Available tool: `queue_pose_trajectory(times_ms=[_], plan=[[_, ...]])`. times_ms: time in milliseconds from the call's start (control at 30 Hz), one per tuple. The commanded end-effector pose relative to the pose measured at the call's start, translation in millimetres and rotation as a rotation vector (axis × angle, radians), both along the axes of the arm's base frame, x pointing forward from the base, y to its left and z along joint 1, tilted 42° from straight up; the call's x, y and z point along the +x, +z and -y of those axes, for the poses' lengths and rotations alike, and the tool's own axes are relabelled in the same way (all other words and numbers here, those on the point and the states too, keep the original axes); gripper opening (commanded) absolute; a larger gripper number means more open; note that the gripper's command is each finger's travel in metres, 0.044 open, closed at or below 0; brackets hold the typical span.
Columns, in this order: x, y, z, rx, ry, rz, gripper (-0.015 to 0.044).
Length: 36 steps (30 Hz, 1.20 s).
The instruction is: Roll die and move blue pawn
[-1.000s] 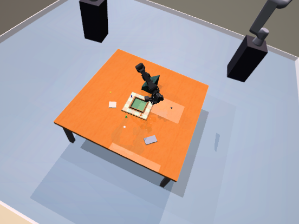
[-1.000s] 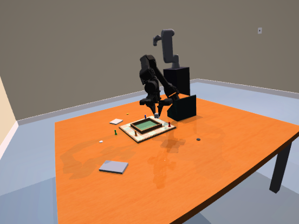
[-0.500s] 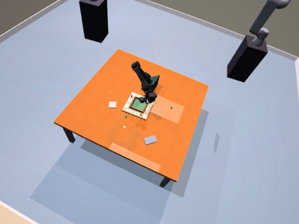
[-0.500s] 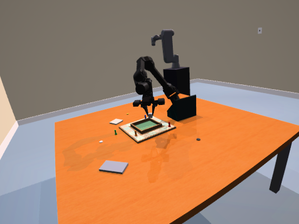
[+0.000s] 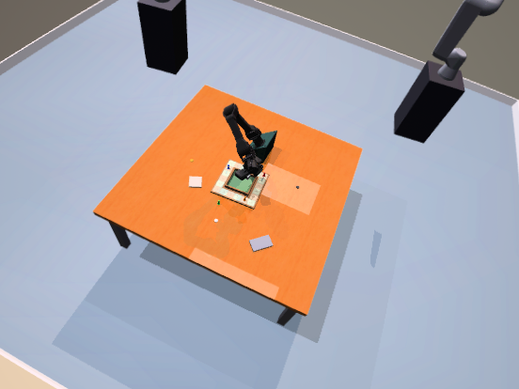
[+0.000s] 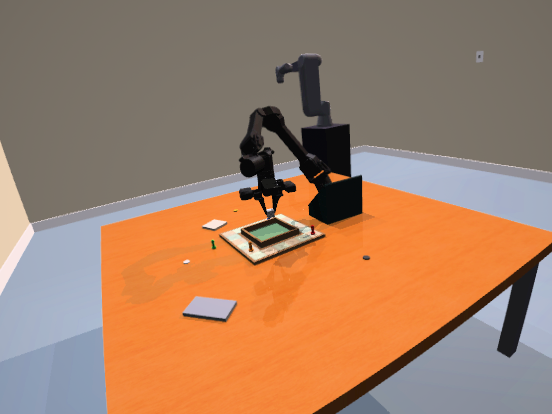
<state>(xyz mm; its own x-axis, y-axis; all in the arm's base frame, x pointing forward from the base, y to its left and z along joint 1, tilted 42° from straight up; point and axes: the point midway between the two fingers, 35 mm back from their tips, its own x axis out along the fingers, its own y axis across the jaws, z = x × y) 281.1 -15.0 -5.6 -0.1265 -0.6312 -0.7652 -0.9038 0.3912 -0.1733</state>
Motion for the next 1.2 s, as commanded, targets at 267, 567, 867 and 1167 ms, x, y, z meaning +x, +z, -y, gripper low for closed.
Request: queue_pose_trajectory(times_ms=[267,567,867,1167], plan=[[-11,14,32,0.017,0.193,-0.182,0.0000],[-16,8,34,0.164,0.169,-0.183,0.0000],[-22,1,35,0.454,0.161,-0.130,0.0000],[-22,-1,34,0.713,0.210,-0.003,0.0000]])
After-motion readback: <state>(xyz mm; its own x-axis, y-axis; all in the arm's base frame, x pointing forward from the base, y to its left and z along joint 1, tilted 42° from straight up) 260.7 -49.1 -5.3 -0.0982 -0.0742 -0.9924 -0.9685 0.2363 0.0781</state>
